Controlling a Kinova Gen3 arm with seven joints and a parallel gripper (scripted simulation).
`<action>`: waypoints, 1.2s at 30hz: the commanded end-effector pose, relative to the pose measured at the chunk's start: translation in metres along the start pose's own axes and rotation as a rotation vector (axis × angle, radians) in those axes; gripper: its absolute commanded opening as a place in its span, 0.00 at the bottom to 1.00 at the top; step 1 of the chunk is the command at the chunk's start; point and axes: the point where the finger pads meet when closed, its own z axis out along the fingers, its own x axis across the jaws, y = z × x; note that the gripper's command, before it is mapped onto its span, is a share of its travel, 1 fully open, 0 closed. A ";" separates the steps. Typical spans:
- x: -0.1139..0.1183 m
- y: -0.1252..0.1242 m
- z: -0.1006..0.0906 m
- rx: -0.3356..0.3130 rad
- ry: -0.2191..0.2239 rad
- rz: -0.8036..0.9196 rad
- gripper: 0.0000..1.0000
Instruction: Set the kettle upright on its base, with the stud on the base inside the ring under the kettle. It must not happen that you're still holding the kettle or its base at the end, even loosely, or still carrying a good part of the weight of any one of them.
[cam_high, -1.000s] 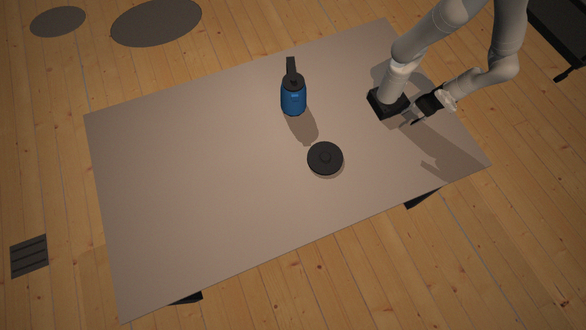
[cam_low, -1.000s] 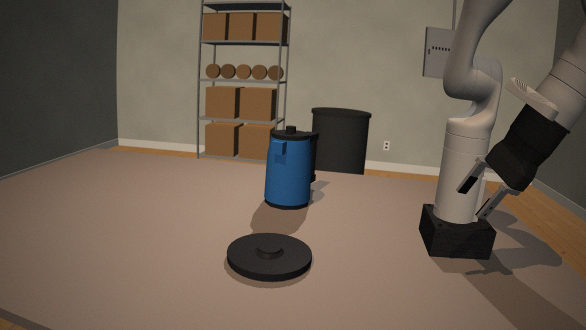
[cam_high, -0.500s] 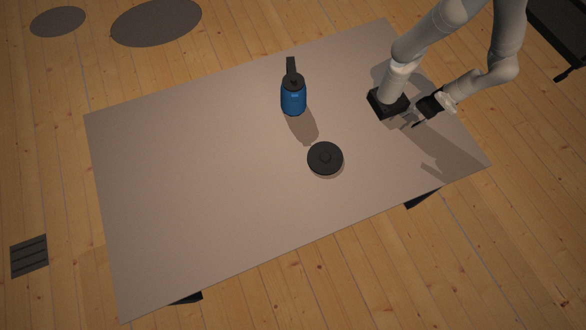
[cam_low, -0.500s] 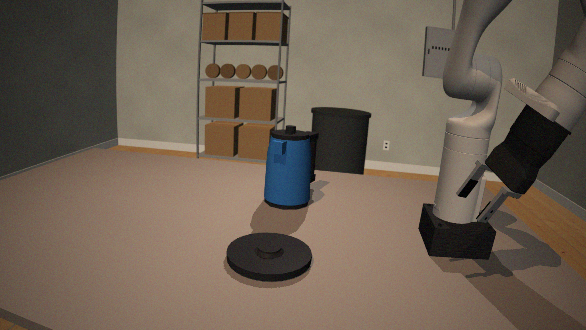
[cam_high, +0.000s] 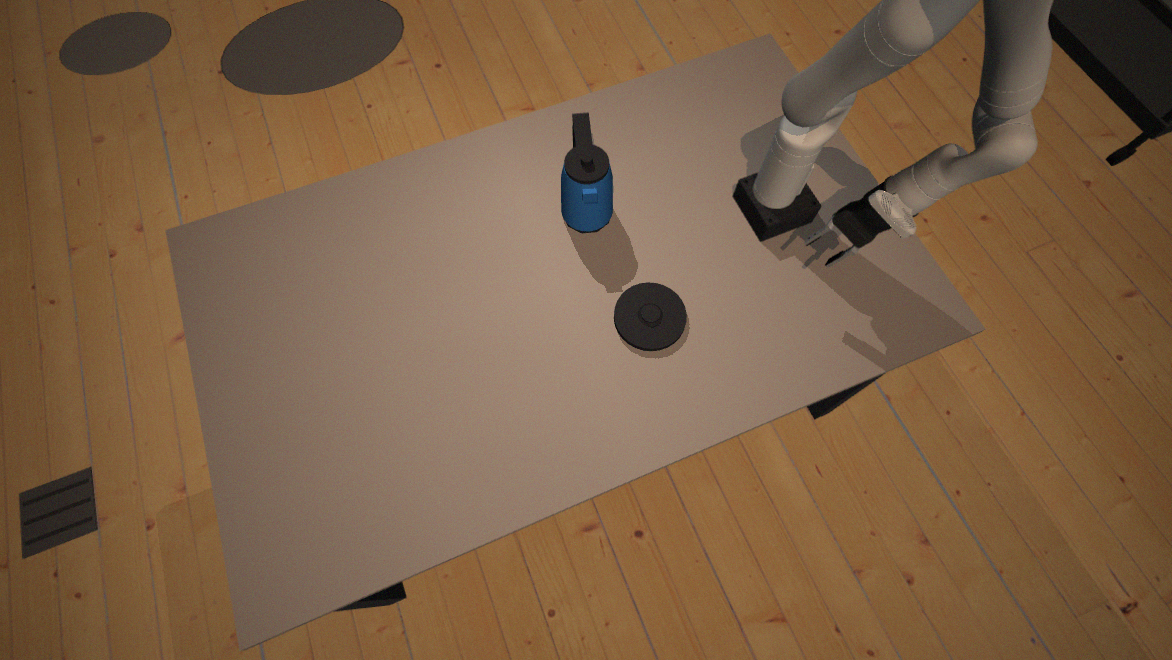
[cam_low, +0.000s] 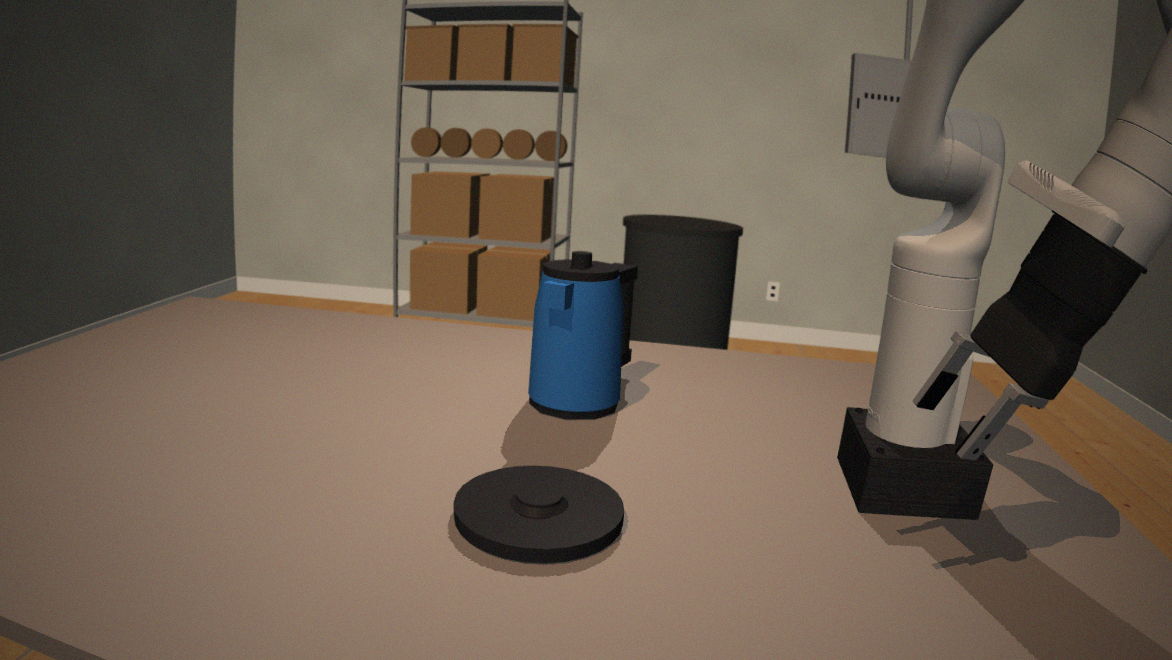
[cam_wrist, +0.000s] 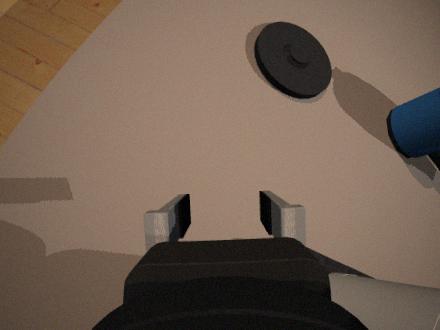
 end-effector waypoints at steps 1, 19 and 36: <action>0.000 -0.001 0.000 -0.001 -0.001 0.004 1.00; -0.024 -0.023 0.003 0.015 -0.065 0.010 1.00; -0.051 -0.053 0.004 0.043 -0.141 0.013 1.00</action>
